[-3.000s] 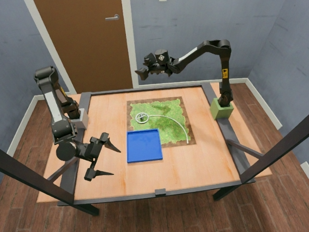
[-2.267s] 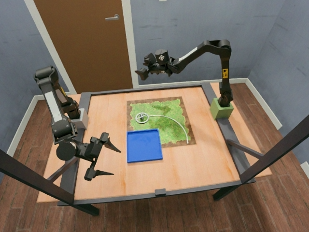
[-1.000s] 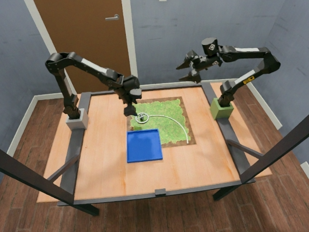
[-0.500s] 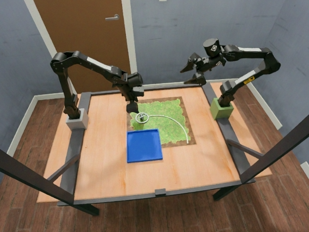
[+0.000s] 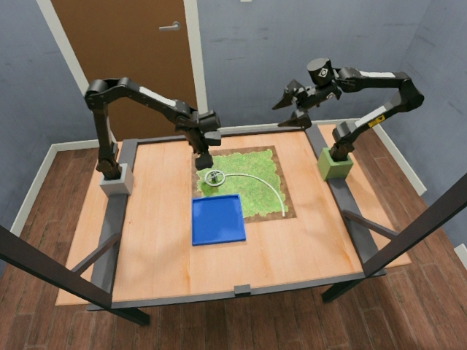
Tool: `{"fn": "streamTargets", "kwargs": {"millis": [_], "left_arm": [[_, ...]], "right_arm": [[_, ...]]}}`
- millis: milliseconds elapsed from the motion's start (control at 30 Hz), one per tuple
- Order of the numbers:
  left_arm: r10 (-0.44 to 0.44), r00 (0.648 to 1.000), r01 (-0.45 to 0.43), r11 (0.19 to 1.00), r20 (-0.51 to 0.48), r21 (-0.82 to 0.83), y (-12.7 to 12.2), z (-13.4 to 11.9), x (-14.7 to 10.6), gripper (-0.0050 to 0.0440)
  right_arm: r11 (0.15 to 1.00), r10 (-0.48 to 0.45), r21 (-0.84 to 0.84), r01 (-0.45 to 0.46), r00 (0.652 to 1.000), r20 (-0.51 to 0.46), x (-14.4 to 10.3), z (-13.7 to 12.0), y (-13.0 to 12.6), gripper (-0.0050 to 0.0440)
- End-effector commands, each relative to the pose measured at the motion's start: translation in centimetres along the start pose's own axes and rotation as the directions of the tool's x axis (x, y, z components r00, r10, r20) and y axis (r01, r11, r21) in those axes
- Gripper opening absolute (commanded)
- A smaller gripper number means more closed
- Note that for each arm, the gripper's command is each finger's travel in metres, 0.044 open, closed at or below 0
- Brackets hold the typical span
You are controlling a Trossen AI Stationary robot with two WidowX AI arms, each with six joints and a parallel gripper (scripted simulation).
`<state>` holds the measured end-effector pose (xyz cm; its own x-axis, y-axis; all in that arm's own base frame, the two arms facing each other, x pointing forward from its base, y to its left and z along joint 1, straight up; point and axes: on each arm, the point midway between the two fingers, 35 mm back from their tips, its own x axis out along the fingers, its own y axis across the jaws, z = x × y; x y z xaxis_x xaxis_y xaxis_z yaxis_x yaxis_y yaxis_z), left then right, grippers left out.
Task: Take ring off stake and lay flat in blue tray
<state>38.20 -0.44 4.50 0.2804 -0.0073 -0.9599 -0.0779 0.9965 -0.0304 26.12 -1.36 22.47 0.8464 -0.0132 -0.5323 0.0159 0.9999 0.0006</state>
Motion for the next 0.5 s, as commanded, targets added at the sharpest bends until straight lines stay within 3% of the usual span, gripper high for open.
{"fn": "streamTargets", "kwargs": {"millis": [0,67,300,467], "left_arm": [[0.000,0.997,-0.008,0.995,-0.076,-0.103,1.2,0.7,1.9,0.0176],[-0.002,0.993,-0.017,0.988,-0.119,-0.153,1.8,0.7,3.1,0.0145],[0.029,0.971,-0.097,0.955,-0.236,-0.279,3.8,-0.1,6.6,0.0145],[0.034,0.967,-0.111,0.949,-0.253,-0.295,4.1,-0.3,7.2,0.0145]], "right_arm": [[1.000,-0.003,0.000,0.003,1.000,0.019,-0.4,0.6,0.0,0.0440],[1.000,-0.003,0.000,0.003,1.000,0.019,-0.4,0.6,0.0,0.0440],[1.000,-0.003,0.000,0.003,1.000,0.019,-0.4,0.6,0.0,0.0440],[1.000,-0.003,0.000,0.003,1.000,0.019,-0.4,0.6,0.0,0.0440]]}}
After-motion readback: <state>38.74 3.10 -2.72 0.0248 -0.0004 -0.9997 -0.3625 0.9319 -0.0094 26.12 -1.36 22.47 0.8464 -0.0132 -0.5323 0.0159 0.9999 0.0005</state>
